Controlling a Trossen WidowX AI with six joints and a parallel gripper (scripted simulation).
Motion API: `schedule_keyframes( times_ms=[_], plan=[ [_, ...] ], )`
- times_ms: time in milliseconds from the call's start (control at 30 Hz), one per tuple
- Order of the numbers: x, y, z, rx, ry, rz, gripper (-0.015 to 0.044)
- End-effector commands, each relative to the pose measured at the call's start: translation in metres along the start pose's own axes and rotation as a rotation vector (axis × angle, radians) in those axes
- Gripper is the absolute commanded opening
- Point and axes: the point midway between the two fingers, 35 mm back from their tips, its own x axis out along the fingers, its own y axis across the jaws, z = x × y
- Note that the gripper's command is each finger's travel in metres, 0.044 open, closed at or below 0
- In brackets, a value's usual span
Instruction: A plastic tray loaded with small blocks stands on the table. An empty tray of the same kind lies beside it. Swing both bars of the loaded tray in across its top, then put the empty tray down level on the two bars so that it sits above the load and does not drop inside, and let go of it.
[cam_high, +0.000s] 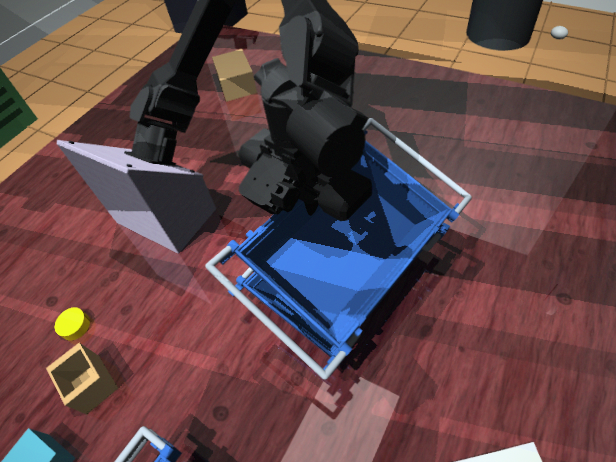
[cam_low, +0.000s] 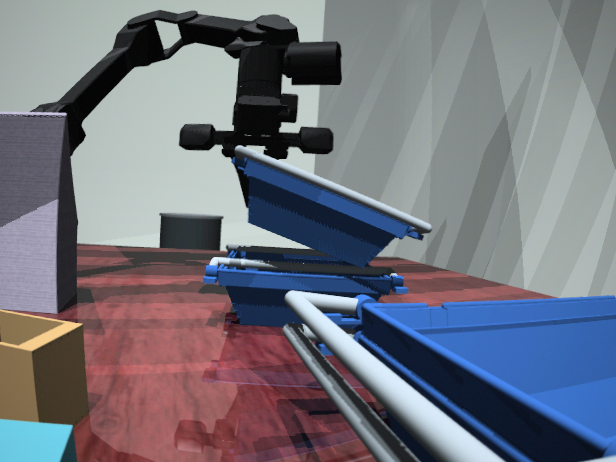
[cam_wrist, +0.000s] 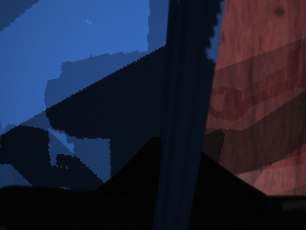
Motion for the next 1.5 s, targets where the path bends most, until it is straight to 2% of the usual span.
schedule_keyframes(
  times_ms=[0, 1467],
  plan=[
    [0.0088, -0.0055, -0.0008, 0.001, -0.002, -0.023, 0.0000],
    [0.0165, -0.0093, -0.0006, 0.001, -0.002, -0.023, 0.0000]
  ],
)
